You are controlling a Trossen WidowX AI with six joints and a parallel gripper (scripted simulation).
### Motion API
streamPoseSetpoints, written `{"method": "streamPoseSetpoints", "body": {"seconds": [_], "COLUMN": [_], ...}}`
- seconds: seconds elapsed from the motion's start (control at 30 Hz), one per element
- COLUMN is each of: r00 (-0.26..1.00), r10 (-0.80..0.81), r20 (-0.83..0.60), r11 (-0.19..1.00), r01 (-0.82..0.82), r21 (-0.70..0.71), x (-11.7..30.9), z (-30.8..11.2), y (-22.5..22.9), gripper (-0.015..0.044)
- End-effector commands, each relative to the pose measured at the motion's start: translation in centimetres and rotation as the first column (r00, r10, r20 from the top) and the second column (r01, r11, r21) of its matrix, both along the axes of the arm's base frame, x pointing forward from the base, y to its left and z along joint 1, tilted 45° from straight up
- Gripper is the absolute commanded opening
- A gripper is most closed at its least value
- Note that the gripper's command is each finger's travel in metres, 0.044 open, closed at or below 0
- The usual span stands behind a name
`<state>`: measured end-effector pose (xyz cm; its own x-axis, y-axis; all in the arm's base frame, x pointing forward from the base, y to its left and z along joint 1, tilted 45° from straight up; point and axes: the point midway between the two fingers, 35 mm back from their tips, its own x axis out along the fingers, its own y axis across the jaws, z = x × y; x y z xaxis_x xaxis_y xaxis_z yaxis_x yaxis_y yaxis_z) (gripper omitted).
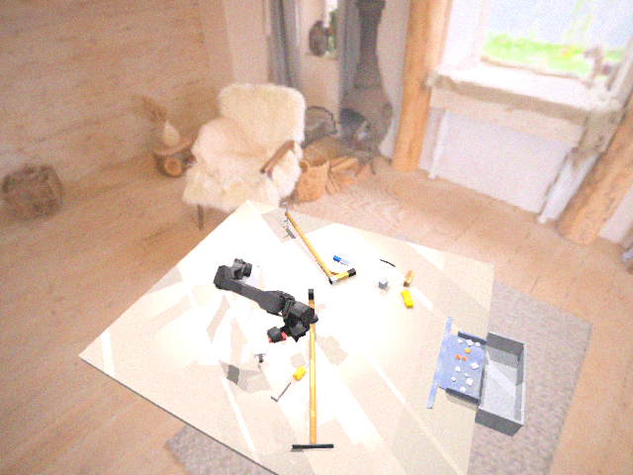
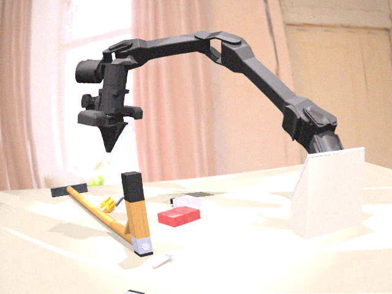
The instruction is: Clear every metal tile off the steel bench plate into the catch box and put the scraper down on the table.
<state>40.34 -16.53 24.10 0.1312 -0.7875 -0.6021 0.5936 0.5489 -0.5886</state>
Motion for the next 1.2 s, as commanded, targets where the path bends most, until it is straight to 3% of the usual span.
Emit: {"method": "streamPoseSetpoints", "body": {"seconds": [0.0, 1.17], "r00": [1.0, 1.0], "r10": [0.003, 0.003], "r20": [-0.003, -0.002], "r11": [1.0, 1.0], "r01": [-0.003, -0.003], "r21": [0.005, 0.003], "x": [0.2, 0.0], "z": [-0.8, -7.1], "y": [-0.7, -7.2], "gripper": [0.0, 0.0]}}
